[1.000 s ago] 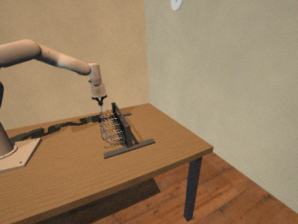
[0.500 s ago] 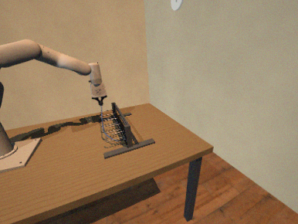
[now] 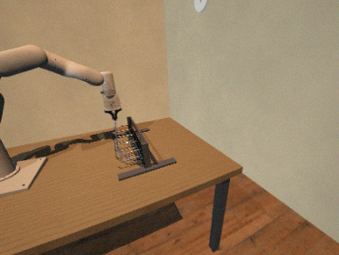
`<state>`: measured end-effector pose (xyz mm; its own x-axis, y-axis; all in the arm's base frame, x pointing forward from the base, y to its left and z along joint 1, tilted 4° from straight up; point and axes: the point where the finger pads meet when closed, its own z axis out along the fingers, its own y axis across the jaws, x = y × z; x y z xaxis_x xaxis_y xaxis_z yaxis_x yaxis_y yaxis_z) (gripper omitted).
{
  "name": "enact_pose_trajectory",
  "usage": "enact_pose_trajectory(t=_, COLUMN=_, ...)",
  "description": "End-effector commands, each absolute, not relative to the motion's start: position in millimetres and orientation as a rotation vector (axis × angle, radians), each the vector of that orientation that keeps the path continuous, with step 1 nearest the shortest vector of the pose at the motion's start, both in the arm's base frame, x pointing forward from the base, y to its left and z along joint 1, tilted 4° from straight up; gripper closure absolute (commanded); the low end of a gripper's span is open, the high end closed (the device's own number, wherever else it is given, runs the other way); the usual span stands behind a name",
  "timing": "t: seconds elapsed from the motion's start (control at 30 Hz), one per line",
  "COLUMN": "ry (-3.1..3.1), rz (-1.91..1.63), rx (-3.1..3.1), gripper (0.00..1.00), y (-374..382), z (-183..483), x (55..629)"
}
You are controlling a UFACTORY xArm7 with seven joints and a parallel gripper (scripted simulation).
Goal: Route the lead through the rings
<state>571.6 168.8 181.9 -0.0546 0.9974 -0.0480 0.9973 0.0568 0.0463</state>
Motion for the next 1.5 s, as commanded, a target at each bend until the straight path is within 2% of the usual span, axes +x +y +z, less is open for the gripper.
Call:
enact_pose_trajectory(t=0.0, ry=2.233, rz=0.010, rx=2.110, gripper=1.00, y=170.1, z=184.6, x=572.6)
enact_pose_trajectory(t=1.47, ry=2.233, rz=0.010, rx=2.110, gripper=1.00, y=168.3, z=141.6, x=575.0)
